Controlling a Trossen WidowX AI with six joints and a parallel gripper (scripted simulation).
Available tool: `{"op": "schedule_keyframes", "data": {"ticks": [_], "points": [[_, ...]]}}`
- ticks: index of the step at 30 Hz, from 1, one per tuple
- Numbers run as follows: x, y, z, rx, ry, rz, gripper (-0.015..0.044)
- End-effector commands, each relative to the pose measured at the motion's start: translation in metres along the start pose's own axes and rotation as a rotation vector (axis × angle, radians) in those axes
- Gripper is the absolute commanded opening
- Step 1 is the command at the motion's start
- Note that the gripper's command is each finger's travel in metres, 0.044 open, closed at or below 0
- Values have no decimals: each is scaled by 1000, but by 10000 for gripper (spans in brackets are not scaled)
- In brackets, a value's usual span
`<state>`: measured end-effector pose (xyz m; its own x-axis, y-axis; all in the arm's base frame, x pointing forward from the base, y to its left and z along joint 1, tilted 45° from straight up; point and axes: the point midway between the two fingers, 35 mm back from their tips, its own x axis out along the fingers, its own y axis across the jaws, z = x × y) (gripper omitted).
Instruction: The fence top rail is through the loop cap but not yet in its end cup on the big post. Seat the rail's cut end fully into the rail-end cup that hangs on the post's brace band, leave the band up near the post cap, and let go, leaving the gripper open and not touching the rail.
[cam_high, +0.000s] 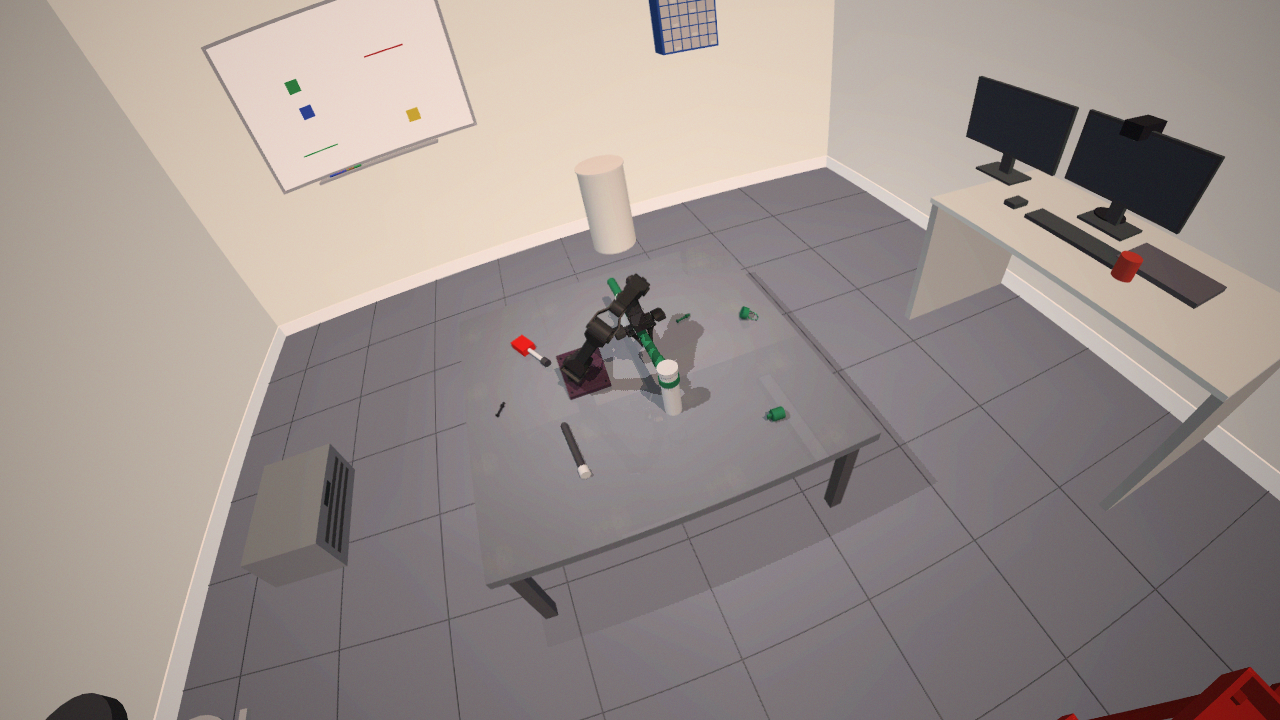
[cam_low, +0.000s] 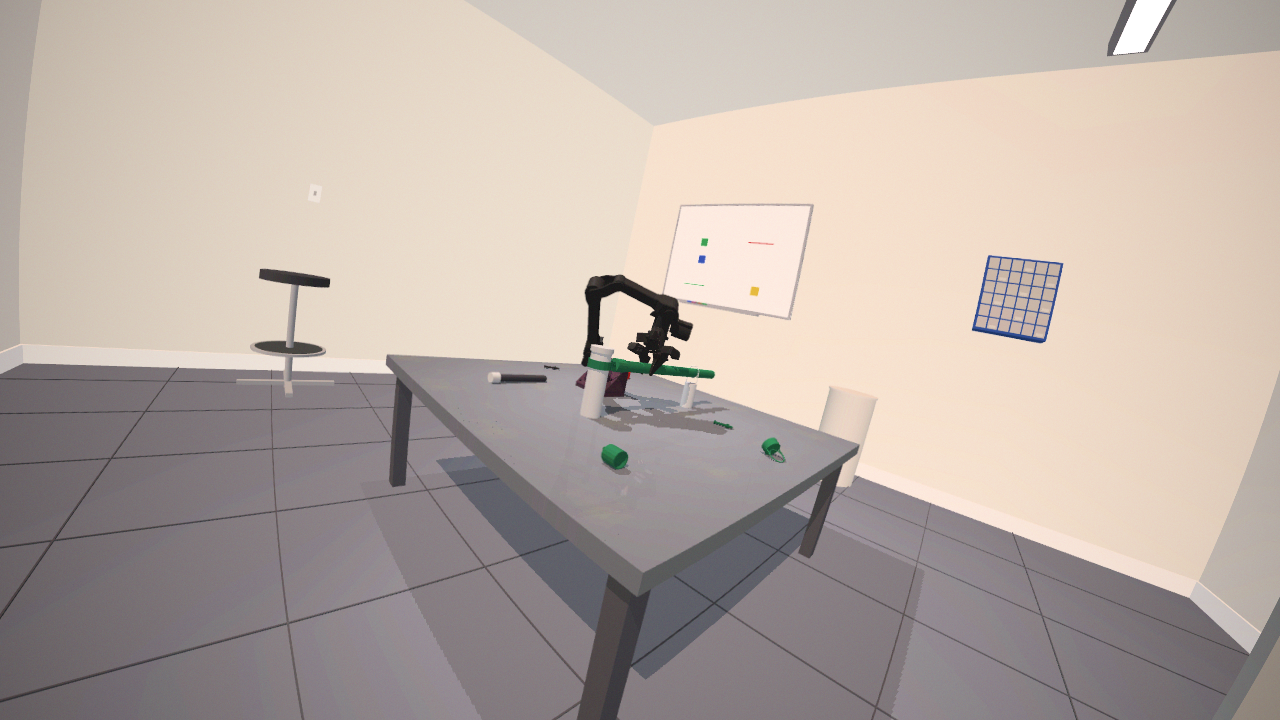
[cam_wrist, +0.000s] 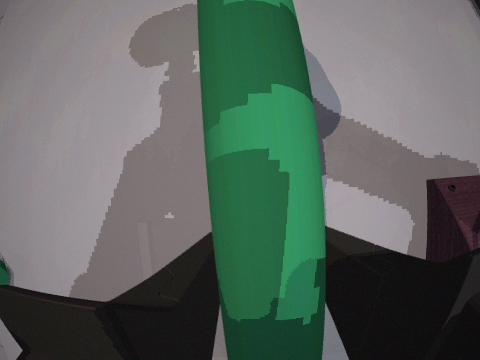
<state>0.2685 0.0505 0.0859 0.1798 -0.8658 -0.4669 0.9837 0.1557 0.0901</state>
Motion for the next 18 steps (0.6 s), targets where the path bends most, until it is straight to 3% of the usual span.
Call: {"op": "schedule_keyframes", "data": {"ticks": [1,18], "points": [[-1,2,6,0,-6,8,0],[-1,4,14,0,-7,8,0]]}}
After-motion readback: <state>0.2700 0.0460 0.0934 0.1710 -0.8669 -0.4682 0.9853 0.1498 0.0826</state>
